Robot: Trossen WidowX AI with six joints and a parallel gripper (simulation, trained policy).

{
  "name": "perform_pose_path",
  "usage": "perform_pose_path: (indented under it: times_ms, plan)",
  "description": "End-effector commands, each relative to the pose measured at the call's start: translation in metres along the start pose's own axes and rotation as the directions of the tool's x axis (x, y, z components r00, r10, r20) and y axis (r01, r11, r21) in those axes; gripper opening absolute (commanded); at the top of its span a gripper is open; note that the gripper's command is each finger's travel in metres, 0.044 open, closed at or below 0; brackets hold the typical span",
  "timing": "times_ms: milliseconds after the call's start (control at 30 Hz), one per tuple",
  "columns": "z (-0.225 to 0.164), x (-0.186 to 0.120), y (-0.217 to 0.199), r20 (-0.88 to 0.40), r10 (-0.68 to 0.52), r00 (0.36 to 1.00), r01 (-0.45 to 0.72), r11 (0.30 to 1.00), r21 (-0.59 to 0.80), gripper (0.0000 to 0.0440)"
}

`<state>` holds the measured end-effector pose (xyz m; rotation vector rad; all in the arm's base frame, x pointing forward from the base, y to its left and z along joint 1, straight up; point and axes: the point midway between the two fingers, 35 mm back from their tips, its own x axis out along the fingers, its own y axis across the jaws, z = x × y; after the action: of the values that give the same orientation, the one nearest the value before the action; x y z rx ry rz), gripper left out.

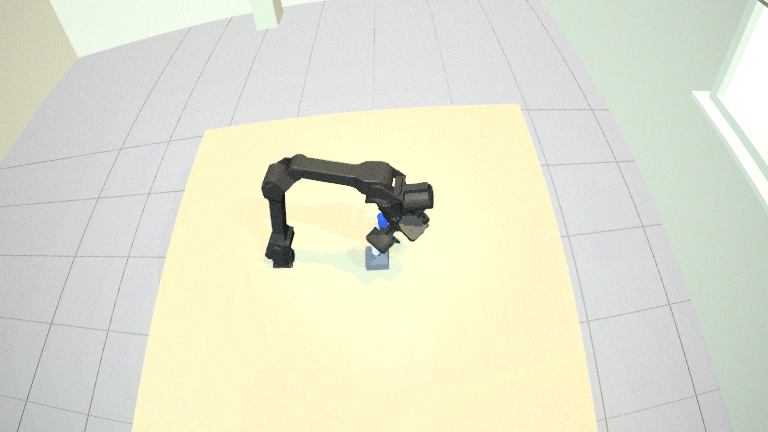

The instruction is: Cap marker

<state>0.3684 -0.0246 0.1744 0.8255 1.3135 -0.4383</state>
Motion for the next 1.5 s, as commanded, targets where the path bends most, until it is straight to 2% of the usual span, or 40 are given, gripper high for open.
perform_pose_path:
  times_ms: [0, 1467]
  plan:
    - [-0.006, 0.003, 0.004, -0.006, -0.023, 1.000, 0.023, 1.000, -0.004, 0.0322]
    - [-0.079, 0.044, 0.030, -0.075, -0.237, 0.969, 0.230, 0.969, -0.091, 0.0324]
